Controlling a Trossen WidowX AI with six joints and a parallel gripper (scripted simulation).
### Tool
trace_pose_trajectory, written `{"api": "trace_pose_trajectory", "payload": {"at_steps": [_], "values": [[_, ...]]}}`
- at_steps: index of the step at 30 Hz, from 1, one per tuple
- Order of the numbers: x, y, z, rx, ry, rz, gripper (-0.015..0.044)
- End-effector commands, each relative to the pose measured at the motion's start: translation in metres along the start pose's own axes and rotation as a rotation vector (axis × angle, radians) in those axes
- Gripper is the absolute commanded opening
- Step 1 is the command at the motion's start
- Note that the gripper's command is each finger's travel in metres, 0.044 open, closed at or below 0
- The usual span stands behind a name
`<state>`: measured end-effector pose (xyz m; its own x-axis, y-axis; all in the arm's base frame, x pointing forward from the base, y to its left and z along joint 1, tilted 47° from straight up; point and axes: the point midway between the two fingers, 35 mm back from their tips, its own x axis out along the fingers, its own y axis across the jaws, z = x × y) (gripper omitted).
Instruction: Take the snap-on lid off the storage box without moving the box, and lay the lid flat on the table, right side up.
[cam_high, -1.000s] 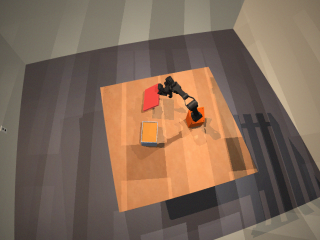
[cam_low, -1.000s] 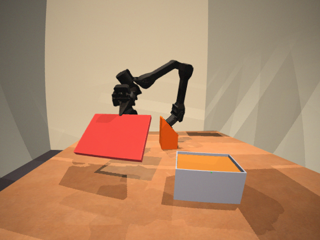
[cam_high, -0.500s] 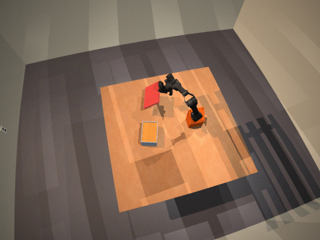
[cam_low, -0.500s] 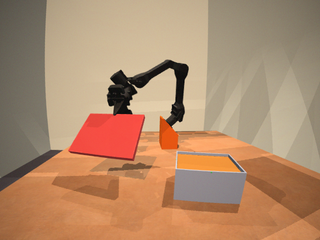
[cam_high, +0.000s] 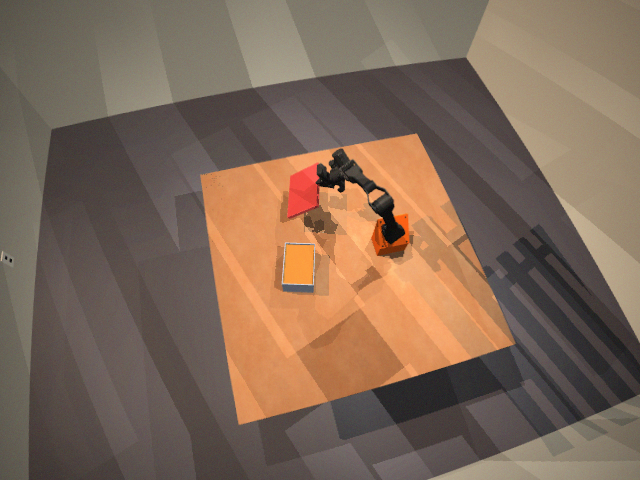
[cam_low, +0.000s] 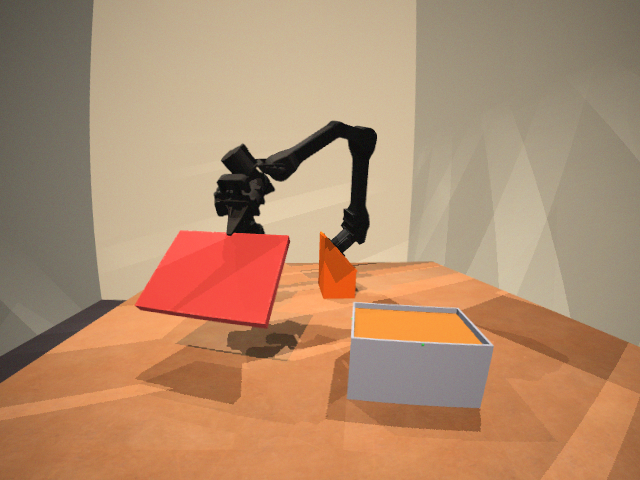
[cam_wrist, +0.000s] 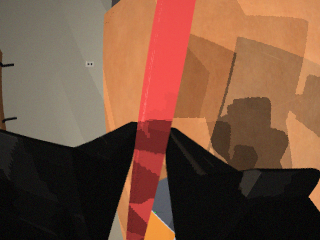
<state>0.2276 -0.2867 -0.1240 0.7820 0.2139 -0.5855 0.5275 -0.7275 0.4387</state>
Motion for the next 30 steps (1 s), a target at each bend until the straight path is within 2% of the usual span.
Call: {"api": "trace_pose_trajectory", "payload": {"at_steps": [1,30], "values": [[0.002,-0.004,-0.002,0.008,0.006,0.003,0.0000],[0.017,-0.022,-0.002,0.009,0.007,0.003,0.0000]]}}
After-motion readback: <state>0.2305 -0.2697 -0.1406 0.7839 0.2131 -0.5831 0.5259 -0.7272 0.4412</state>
